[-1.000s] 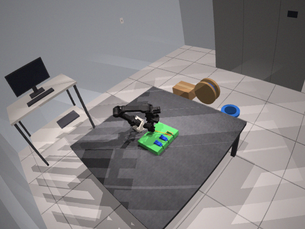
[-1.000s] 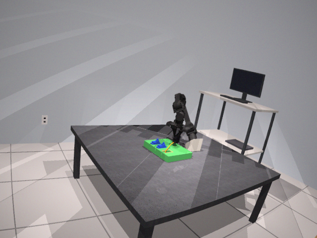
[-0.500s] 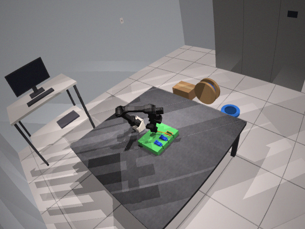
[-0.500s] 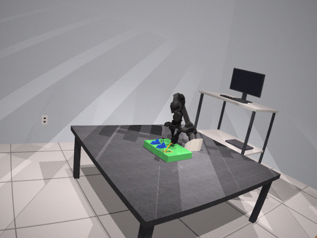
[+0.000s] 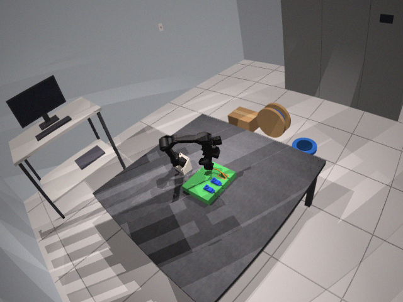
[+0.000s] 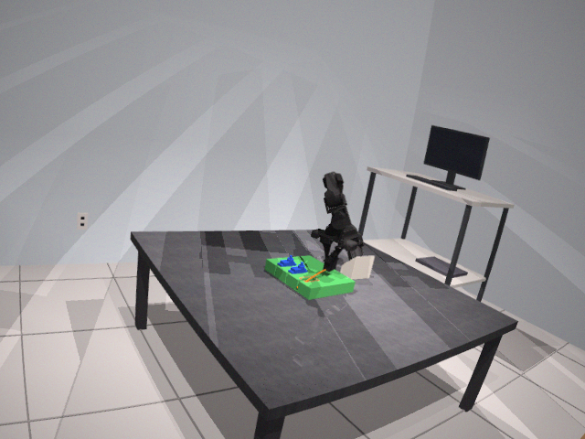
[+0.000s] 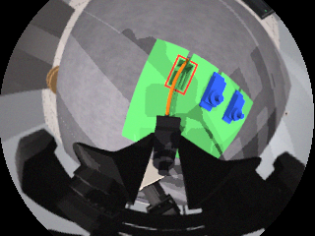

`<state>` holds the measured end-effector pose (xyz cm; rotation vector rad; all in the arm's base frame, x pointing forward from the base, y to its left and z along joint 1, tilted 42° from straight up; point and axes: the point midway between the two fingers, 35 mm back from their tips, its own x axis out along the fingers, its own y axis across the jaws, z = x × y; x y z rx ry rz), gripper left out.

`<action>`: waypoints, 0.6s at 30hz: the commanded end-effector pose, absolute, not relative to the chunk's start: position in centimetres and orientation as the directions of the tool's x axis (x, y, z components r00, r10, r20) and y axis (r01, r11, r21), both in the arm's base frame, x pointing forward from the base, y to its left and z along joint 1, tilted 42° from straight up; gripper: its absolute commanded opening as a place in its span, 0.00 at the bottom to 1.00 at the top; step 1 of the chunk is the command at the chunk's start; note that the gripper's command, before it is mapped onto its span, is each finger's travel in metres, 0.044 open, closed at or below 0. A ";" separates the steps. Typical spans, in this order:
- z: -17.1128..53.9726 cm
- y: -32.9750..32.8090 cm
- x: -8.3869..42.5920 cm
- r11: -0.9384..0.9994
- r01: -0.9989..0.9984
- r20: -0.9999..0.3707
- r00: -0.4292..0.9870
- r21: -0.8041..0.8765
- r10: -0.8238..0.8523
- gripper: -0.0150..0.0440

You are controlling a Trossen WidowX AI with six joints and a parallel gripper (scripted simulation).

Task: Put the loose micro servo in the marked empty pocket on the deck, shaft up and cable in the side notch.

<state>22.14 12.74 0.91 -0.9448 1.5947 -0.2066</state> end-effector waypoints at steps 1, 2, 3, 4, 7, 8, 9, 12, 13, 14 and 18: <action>0.7 13.6 22.2 0.663 -0.445 -0.755 0.047 -0.602 -0.654 0.25; 0.7 13.6 22.2 0.665 -0.440 -0.755 0.047 -0.604 -0.654 0.25; 0.7 13.6 22.2 0.668 -0.431 -0.755 0.047 -0.606 -0.654 0.25; 0.7 13.6 22.2 0.673 -0.418 -0.755 0.047 -0.610 -0.654 0.25; 0.7 13.6 22.2 0.695 -0.357 -0.755 0.047 -0.624 -0.654 0.25; 0.7 13.6 22.2 0.703 -0.331 -0.755 0.047 -0.630 -0.654 0.25; 0.7 13.6 22.2 0.711 -0.303 -0.755 0.047 -0.635 -0.654 0.25; 0.7 13.6 22.2 0.722 -0.258 -0.755 0.047 -0.642 -0.654 0.25; 0.7 13.6 22.2 0.722 -0.258 -0.755 0.047 -0.642 -0.654 0.25; 0.7 13.6 22.2 0.722 -0.258 -0.755 0.047 -0.642 -0.654 0.25; 0.7 13.6 22.4 0.722 -0.258 -0.755 0.048 -0.642 -0.654 0.25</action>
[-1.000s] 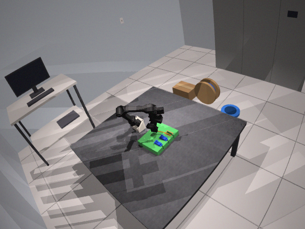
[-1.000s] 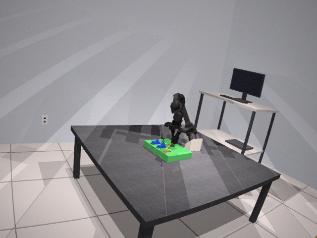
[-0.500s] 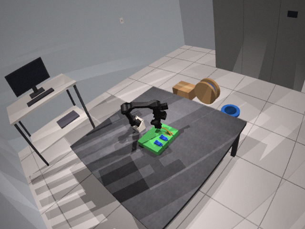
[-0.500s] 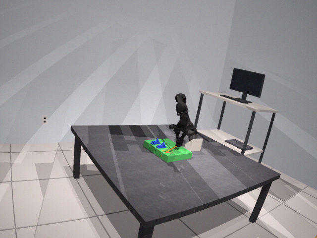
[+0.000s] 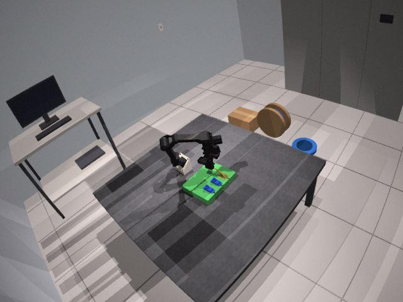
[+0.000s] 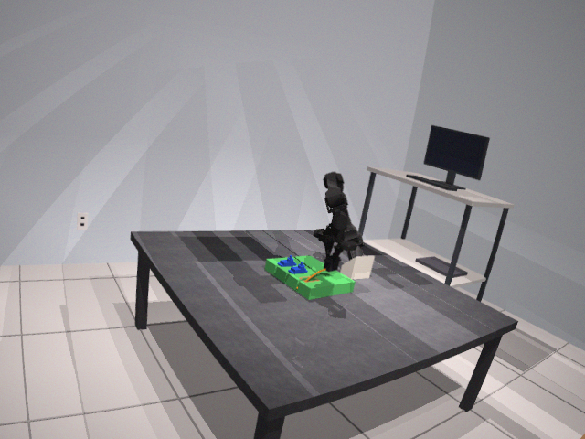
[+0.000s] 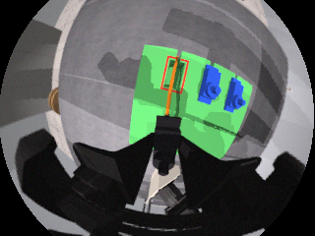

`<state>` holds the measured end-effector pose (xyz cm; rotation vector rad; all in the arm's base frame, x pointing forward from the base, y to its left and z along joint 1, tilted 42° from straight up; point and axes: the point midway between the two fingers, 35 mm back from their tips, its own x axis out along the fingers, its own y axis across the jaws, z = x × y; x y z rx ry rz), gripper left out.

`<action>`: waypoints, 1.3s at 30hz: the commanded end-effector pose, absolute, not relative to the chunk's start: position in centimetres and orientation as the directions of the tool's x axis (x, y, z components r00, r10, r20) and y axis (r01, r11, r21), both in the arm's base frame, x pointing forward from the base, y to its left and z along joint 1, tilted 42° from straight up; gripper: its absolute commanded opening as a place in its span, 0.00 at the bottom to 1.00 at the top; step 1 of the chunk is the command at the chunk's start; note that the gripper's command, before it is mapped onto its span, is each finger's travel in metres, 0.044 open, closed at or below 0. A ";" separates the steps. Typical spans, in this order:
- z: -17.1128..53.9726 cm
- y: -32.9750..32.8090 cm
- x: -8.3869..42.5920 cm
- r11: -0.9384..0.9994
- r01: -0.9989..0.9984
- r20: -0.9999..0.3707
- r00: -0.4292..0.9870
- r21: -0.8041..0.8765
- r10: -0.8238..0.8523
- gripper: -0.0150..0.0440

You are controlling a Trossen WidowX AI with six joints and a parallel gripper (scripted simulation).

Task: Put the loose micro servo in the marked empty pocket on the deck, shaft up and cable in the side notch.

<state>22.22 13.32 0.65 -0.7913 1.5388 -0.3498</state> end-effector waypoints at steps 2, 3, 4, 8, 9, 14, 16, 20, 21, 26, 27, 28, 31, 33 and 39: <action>0.6 13.7 22.8 0.722 -0.258 -0.755 0.048 -0.642 -0.654 0.25; 0.6 13.7 23.1 0.722 -0.258 -0.755 0.048 -0.642 -0.654 0.25; 0.6 13.7 23.4 0.722 -0.257 -0.755 0.048 -0.642 -0.654 0.25; 0.5 14.0 24.8 0.722 -0.257 -0.755 0.049 -0.642 -0.654 0.25; 0.5 14.0 25.2 0.722 -0.257 -0.755 0.049 -0.642 -0.654 0.25; 0.5 14.2 26.9 0.722 -0.256 -0.755 0.050 -0.642 -0.654 0.25; 0.4 14.3 27.6 0.722 -0.256 -0.755 0.050 -0.642 -0.654 0.25; 0.4 14.5 29.0 0.723 -0.255 -0.755 0.051 -0.642 -0.654 0.25; 0.4 14.6 29.3 0.723 -0.255 -0.755 0.051 -0.642 -0.654 0.25; 0.3 14.8 30.9 0.723 -0.255 -0.755 0.051 -0.643 -0.653 0.25; 0.3 14.8 31.3 0.723 -0.255 -0.755 0.052 -0.643 -0.653 0.25; 0.3 14.8 31.6 0.723 -0.254 -0.755 0.052 -0.643 -0.653 0.25; 0.2 15.0 32.5 0.723 -0.254 -0.755 0.052 -0.643 -0.653 0.25; 0.2 15.0 33.0 0.724 -0.247 -0.755 0.052 -0.644 -0.653 0.25; 0.2 15.0 33.0 0.737 -0.185 -0.755 0.052 -0.651 -0.654 0.25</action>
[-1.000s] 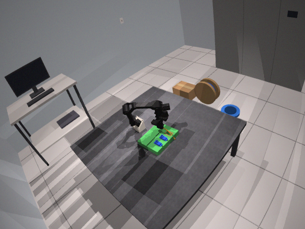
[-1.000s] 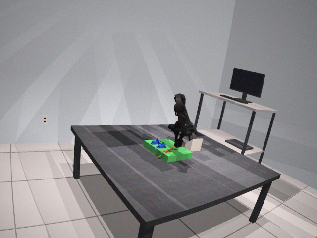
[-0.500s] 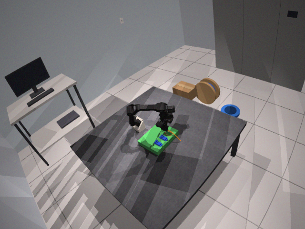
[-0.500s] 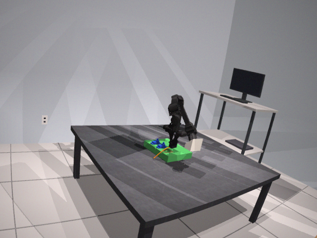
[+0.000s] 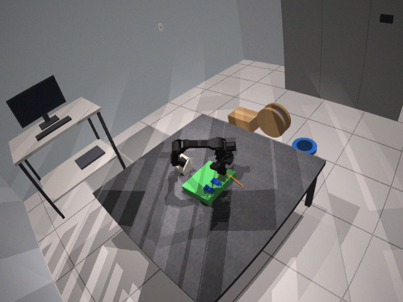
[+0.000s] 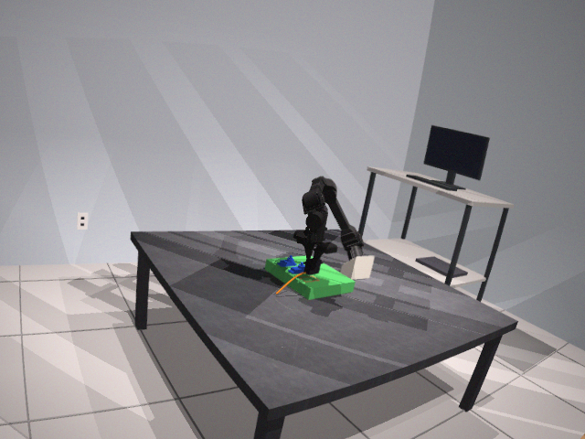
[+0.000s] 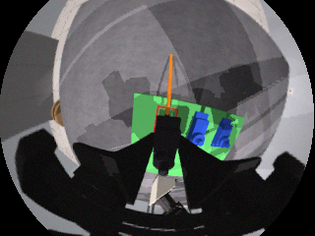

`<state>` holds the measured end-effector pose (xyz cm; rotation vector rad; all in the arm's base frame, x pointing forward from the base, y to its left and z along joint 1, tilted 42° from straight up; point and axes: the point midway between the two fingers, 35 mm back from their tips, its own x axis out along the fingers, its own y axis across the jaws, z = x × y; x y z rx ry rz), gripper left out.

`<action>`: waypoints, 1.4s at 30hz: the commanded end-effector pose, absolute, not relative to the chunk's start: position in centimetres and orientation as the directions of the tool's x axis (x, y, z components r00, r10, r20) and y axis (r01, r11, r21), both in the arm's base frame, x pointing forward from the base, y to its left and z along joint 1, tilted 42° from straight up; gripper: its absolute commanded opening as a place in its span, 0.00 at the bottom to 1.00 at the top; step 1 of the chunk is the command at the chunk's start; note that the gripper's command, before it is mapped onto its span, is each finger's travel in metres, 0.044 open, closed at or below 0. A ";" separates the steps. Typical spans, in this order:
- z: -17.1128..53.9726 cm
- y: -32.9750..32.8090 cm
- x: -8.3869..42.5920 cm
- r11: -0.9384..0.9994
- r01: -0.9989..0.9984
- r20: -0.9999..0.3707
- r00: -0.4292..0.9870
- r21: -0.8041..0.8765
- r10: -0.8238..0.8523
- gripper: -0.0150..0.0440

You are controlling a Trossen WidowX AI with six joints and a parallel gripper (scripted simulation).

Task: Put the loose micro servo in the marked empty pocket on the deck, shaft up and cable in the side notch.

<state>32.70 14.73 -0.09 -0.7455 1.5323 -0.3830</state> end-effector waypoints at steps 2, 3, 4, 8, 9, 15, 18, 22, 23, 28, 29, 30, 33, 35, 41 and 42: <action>0.2 15.0 33.1 0.742 -0.151 -0.755 0.052 -0.653 -0.654 0.25; 0.2 15.0 33.1 0.744 -0.141 -0.755 0.052 -0.654 -0.654 0.25; 0.2 15.0 33.1 0.744 -0.137 -0.755 0.052 -0.654 -0.654 0.25; 0.2 15.0 33.1 0.744 -0.137 -0.755 0.052 -0.654 -0.654 0.25; 0.1 14.9 33.1 0.744 -0.137 -0.755 0.052 -0.654 -0.654 0.25; -0.5 14.4 33.2 0.744 -0.137 -0.755 0.053 -0.654 -0.654 0.25; -0.9 14.1 33.3 0.744 -0.137 -0.755 0.053 -0.654 -0.654 0.25; -1.3 13.8 33.3 0.744 -0.137 -0.755 0.053 -0.654 -0.654 0.25; -1.3 13.7 33.3 0.744 -0.137 -0.755 0.053 -0.654 -0.654 0.25; -1.3 13.7 33.3 0.744 -0.137 -0.755 0.053 -0.654 -0.654 0.25; -1.3 13.7 33.3 0.744 -0.137 -0.755 0.053 -0.654 -0.654 0.25; -1.3 13.7 33.3 0.744 -0.137 -0.755 0.053 -0.654 -0.654 0.25; -1.3 13.7 33.3 0.744 -0.137 -0.755 0.053 -0.654 -0.654 0.25; -1.4 13.7 33.4 0.744 -0.137 -0.755 0.053 -0.654 -0.654 0.25; -1.8 13.3 33.4 0.744 -0.137 -0.754 0.053 -0.655 -0.654 0.25; -1.9 13.2 33.4 0.744 -0.137 -0.754 0.053 -0.655 -0.654 0.25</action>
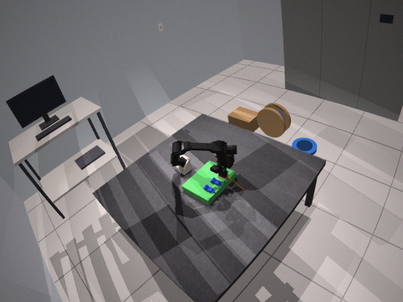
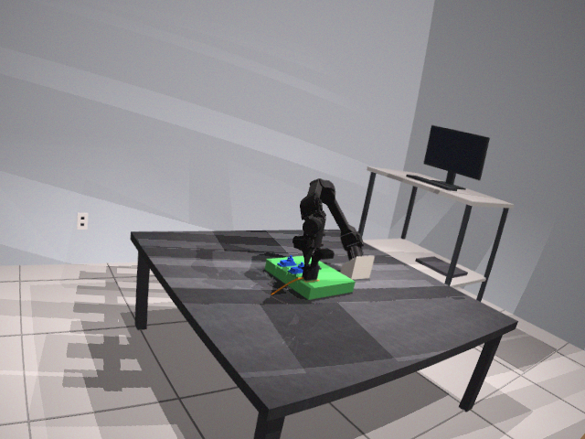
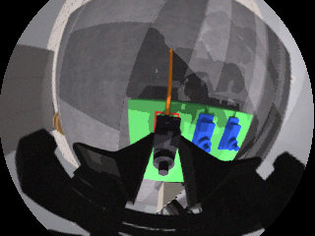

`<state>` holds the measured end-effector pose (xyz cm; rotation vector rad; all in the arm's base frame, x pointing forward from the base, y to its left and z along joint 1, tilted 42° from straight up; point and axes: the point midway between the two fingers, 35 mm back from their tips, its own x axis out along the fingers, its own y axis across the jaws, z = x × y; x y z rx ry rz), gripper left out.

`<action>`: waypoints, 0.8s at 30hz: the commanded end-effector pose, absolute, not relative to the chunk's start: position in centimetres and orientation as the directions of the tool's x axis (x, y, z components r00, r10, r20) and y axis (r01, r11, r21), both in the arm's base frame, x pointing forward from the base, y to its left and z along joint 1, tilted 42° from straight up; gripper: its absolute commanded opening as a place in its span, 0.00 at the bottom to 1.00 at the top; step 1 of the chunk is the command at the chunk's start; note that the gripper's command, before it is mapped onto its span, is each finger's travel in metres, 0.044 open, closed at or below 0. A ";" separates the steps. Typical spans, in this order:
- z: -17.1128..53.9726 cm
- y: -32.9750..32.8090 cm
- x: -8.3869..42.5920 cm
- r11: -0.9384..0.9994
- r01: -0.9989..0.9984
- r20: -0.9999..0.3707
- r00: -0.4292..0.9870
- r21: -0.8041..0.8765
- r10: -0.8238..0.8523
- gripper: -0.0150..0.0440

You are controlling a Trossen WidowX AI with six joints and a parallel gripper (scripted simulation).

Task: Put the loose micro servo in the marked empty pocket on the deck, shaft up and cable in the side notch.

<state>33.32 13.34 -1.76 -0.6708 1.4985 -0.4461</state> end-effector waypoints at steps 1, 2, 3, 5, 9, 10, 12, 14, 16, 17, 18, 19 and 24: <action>-2.0 13.2 33.4 0.744 -0.136 -0.754 0.053 -0.655 -0.654 0.25; -2.1 13.1 33.4 0.744 -0.136 -0.754 0.053 -0.655 -0.654 0.25; -2.1 13.0 33.4 0.744 -0.136 -0.754 0.053 -0.655 -0.654 0.25; -2.3 12.9 33.4 0.743 -0.136 -0.754 0.053 -0.655 -0.654 0.25; -2.6 12.6 33.4 0.743 -0.136 -0.754 0.053 -0.655 -0.655 0.25; -2.7 12.6 33.4 0.743 -0.136 -0.754 0.053 -0.655 -0.655 0.25; -2.8 12.4 33.5 0.743 -0.136 -0.754 0.053 -0.655 -0.655 0.25; -3.0 12.3 33.5 0.743 -0.136 -0.754 0.053 -0.655 -0.655 0.25; -3.1 12.2 33.5 0.743 -0.136 -0.754 0.053 -0.655 -0.655 0.25; -3.2 12.1 33.5 0.743 -0.136 -0.754 0.053 -0.655 -0.655 0.25; -3.3 12.0 33.5 0.743 -0.136 -0.754 0.053 -0.655 -0.655 0.25; -3.3 12.0 33.5 0.743 -0.136 -0.754 0.053 -0.655 -0.655 0.25; -3.7 11.6 33.5 0.743 -0.136 -0.754 0.053 -0.655 -0.655 0.25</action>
